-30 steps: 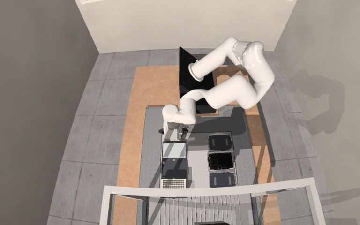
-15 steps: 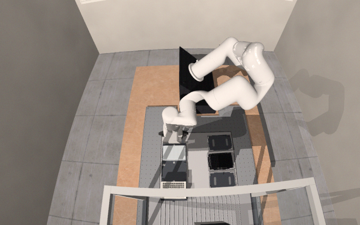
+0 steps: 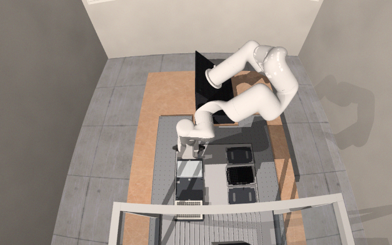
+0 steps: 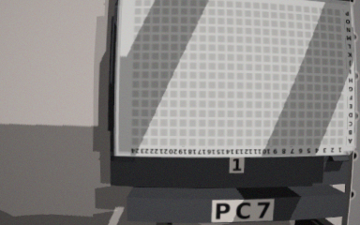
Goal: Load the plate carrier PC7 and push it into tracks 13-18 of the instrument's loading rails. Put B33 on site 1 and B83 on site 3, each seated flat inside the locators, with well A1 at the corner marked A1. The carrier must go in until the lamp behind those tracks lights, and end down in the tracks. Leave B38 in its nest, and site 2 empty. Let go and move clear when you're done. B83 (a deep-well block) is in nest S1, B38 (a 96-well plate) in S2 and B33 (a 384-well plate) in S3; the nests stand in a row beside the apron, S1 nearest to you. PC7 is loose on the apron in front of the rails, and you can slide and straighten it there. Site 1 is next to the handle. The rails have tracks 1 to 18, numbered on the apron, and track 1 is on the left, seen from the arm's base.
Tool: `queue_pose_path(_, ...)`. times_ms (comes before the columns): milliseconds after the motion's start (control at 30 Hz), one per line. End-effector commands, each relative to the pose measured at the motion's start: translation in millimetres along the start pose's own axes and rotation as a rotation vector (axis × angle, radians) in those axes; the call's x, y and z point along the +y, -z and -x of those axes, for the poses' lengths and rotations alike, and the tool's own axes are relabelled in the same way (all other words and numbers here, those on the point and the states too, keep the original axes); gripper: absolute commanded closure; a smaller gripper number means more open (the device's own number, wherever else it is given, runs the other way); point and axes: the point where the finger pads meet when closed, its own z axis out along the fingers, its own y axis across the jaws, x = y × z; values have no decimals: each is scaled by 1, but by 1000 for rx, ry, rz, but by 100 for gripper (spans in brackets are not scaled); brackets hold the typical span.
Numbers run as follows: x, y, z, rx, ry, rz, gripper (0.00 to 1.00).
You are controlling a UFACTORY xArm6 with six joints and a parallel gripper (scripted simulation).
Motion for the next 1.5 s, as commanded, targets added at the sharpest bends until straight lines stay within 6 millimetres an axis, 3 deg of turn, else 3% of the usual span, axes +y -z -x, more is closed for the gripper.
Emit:
queue_pose_path(0, 0, 1, -4, 3, 1, 1, 18)
queue_pose_path(1467, 0, 1, -45, 3, 1, 1, 18)
